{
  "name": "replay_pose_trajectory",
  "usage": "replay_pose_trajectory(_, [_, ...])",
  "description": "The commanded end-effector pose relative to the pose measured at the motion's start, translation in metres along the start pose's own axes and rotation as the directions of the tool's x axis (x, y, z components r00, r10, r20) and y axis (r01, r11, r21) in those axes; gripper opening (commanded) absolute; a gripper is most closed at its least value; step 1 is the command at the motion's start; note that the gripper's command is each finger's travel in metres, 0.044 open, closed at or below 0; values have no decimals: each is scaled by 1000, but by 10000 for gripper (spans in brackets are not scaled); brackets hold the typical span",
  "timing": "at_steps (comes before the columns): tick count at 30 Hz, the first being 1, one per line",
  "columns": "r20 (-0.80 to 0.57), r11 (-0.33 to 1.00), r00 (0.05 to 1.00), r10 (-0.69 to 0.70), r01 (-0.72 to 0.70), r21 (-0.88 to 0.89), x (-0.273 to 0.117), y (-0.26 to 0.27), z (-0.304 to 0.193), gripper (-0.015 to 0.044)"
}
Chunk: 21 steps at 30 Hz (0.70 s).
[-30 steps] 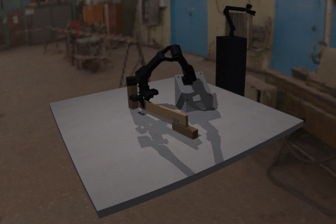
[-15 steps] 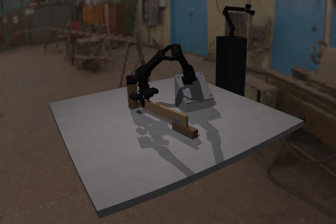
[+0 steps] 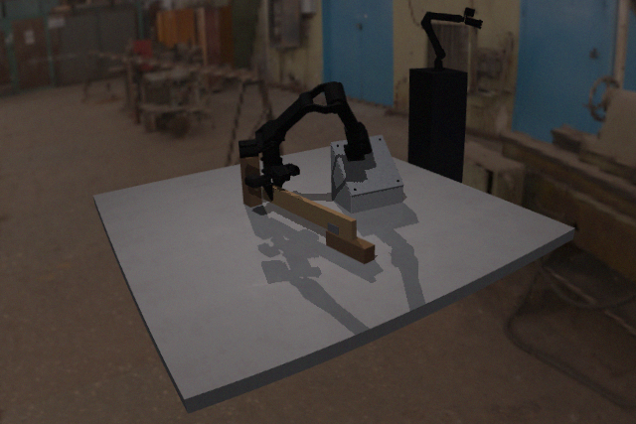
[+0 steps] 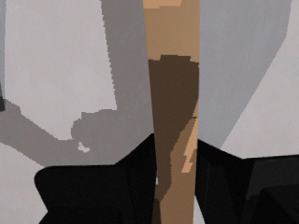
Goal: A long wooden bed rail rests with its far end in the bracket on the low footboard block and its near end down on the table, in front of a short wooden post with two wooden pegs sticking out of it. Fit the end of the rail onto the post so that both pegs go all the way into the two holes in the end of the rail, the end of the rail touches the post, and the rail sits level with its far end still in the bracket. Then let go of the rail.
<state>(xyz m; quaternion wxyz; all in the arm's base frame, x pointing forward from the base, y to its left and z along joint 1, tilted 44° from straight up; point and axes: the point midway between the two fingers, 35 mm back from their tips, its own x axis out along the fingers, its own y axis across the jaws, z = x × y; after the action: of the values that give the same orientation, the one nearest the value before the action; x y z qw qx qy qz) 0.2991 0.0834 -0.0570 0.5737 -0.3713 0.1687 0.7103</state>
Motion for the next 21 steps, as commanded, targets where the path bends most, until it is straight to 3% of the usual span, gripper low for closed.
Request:
replay_pose_trajectory(1, [4,1000,1000,-17,17,-1,-7,-3,1,0])
replay_pose_trajectory(21, [4,1000,1000,-17,17,-1,-2,-2,1,0])
